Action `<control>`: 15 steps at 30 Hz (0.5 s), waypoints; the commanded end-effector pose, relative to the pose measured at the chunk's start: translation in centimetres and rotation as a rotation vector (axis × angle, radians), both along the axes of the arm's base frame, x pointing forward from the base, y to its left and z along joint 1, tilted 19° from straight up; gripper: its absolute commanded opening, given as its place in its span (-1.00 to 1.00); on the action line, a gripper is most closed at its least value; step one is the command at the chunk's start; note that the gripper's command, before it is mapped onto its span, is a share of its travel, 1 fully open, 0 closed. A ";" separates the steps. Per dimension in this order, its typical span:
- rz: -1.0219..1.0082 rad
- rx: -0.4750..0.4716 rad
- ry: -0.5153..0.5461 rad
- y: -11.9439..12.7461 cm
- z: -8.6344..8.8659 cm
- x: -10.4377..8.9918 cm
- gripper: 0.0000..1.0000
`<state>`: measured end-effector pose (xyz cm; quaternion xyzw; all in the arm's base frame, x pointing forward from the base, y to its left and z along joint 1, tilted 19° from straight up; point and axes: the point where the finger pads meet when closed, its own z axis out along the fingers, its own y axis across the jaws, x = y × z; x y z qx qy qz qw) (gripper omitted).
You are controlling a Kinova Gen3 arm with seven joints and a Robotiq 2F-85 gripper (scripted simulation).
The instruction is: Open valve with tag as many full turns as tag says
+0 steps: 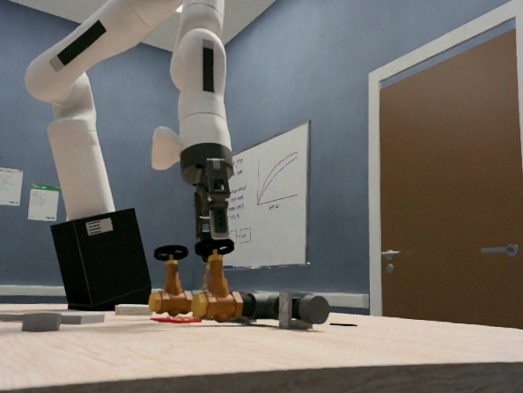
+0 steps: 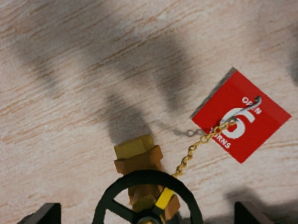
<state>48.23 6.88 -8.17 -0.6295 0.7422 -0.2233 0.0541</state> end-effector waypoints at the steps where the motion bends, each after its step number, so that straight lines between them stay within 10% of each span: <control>1: -0.105 0.042 -0.031 0.1 0.1 0.1 1.00; 15: -0.743 0.300 -0.219 0.1 0.1 0.1 1.00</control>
